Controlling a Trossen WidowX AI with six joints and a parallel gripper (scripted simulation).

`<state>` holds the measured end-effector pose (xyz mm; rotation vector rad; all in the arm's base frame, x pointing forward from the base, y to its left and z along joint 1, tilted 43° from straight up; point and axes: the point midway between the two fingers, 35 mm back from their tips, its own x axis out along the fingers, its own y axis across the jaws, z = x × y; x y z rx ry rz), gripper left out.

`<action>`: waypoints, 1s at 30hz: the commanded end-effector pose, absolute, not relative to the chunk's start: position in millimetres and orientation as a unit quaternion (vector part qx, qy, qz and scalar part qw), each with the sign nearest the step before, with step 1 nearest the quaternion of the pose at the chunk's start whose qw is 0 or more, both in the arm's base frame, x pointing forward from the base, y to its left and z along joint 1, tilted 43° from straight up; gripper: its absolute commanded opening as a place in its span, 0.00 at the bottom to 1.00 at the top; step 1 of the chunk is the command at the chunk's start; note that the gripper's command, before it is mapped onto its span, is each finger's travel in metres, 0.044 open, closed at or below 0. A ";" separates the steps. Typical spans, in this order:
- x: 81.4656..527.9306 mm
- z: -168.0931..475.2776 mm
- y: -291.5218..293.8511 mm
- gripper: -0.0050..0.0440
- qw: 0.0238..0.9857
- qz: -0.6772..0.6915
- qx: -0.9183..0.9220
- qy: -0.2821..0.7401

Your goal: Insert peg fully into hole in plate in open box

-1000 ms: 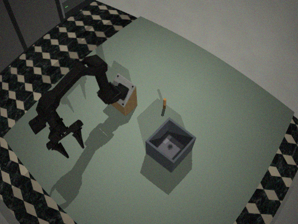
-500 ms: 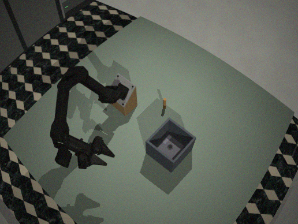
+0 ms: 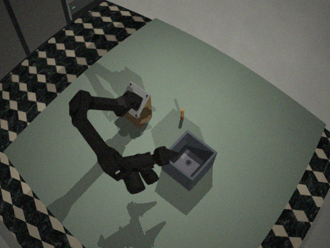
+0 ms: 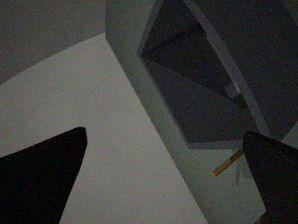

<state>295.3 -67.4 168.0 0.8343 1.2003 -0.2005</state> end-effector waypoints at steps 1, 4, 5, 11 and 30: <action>297.7 147.2 -51.3 1.00 0.708 -0.121 0.385 0.579; 298.4 119.4 -25.0 1.00 0.665 -0.163 0.381 0.621; 297.6 110.3 -16.3 1.00 0.652 -0.179 0.377 0.633; 282.8 59.7 32.4 1.00 0.591 -0.285 0.328 0.680; 183.0 -47.6 114.2 1.00 0.662 -0.542 0.084 0.511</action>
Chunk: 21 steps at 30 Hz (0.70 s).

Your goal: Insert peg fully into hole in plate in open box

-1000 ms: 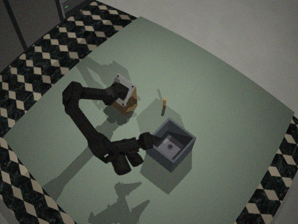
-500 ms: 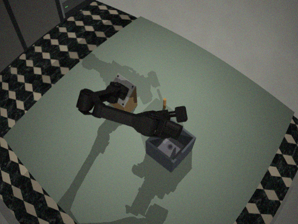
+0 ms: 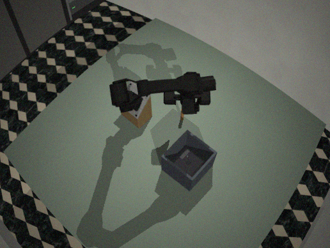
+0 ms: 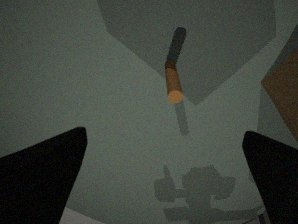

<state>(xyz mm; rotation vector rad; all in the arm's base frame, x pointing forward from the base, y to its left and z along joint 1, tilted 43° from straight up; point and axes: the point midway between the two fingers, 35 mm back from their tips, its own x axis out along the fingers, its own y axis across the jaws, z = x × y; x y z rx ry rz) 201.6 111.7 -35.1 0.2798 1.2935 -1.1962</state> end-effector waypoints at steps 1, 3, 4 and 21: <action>177.8 -51.1 115.6 1.00 0.676 -0.545 0.074 0.491; 174.7 -53.1 116.3 1.00 0.684 -0.546 0.069 0.479; 174.7 -53.1 116.3 1.00 0.684 -0.546 0.069 0.479; 172.0 -84.1 87.9 1.00 0.687 -0.546 0.067 0.475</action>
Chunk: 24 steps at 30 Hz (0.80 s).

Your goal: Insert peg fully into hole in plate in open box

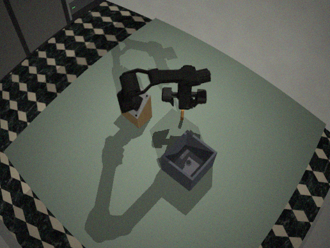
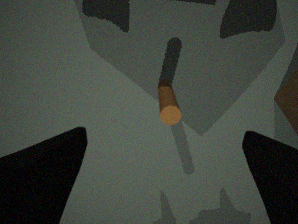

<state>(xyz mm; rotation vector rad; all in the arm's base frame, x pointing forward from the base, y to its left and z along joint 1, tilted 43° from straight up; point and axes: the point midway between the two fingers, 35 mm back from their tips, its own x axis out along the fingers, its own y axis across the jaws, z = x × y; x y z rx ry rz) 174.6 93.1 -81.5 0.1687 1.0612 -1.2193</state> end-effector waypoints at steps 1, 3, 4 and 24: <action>172.0 -85.3 86.8 1.00 0.687 -0.546 0.067 0.475; 171.8 -87.7 84.5 1.00 0.687 -0.546 0.067 0.475; 171.7 -88.8 83.3 1.00 0.687 -0.546 0.067 0.475; 171.4 -111.0 63.6 1.00 0.687 -0.546 0.068 0.475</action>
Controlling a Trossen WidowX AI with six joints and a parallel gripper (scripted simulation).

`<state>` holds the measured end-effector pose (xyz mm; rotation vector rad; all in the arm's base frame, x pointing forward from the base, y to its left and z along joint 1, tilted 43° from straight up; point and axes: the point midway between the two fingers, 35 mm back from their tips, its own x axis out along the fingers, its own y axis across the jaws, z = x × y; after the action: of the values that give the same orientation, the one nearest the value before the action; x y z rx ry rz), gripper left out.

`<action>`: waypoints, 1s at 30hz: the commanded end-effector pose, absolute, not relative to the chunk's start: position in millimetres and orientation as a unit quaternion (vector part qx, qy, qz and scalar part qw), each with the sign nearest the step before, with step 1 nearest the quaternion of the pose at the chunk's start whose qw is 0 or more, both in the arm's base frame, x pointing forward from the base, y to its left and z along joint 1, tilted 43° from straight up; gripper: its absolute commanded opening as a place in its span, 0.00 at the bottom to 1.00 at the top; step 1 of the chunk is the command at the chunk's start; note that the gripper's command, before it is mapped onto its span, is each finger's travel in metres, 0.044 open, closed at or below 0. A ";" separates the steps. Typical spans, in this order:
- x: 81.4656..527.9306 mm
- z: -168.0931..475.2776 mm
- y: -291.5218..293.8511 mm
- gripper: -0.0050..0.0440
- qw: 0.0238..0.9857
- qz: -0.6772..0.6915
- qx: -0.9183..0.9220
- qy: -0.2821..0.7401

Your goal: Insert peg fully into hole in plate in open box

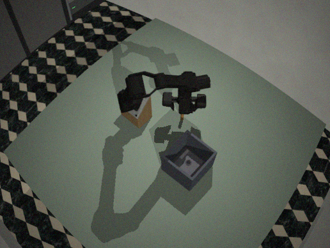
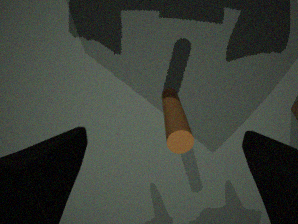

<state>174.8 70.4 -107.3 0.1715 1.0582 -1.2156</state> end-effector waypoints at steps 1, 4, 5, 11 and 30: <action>171.3 -112.2 62.5 1.00 0.687 -0.546 0.068 0.475; 171.0 -115.7 59.0 1.00 0.687 -0.546 0.068 0.475; 170.9 -116.9 57.8 1.00 0.687 -0.546 0.068 0.475; 170.2 -121.5 53.1 1.00 0.687 -0.546 0.067 0.475; 168.6 -129.7 44.3 0.61 0.687 -0.546 0.067 0.474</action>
<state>169.3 45.1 -129.5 0.1580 1.0595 -1.2253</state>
